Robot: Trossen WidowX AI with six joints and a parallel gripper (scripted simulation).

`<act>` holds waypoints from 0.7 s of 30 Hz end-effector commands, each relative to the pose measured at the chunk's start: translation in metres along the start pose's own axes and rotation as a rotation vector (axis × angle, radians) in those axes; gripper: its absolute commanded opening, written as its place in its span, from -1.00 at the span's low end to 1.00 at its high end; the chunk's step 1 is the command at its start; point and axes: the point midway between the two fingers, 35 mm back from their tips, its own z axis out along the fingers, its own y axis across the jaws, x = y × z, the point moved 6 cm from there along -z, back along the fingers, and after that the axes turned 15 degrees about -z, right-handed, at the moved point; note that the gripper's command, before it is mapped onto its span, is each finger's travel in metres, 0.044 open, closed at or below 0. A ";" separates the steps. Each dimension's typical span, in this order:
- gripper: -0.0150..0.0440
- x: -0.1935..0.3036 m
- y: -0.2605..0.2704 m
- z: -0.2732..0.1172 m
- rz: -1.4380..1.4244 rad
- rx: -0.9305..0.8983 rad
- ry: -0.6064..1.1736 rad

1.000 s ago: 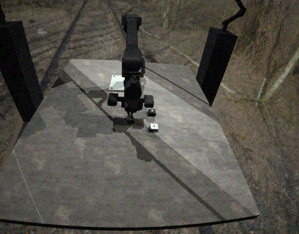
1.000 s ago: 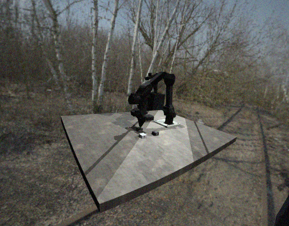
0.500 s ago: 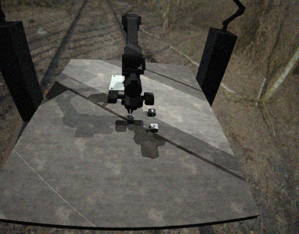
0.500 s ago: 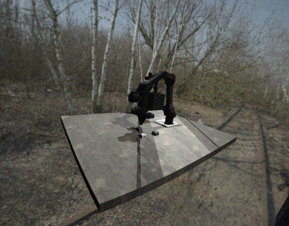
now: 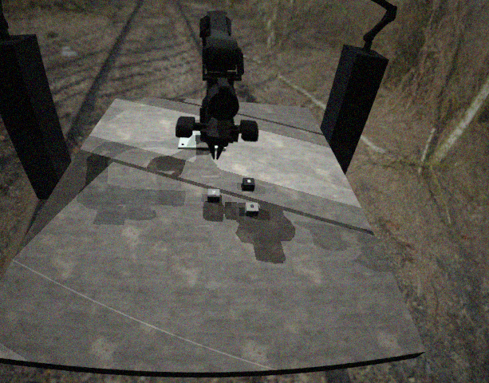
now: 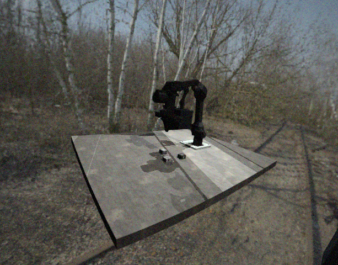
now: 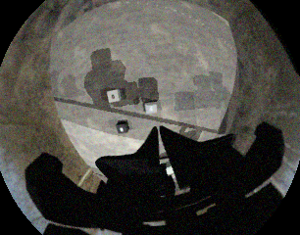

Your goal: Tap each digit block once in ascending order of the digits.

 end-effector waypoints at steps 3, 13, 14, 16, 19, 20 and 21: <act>-0.42 0.005 0.060 0.000 -0.008 -0.010 0.012; -0.42 0.015 0.108 0.019 -0.008 -0.013 0.013; -0.42 0.014 0.108 0.033 -0.008 -0.013 0.013; -0.42 0.015 0.108 0.061 -0.008 -0.013 0.013; -0.42 0.018 0.108 0.080 -0.008 -0.013 0.013; -0.42 0.018 0.108 0.080 -0.008 -0.013 0.013; -0.42 0.018 0.108 0.080 -0.008 -0.013 0.013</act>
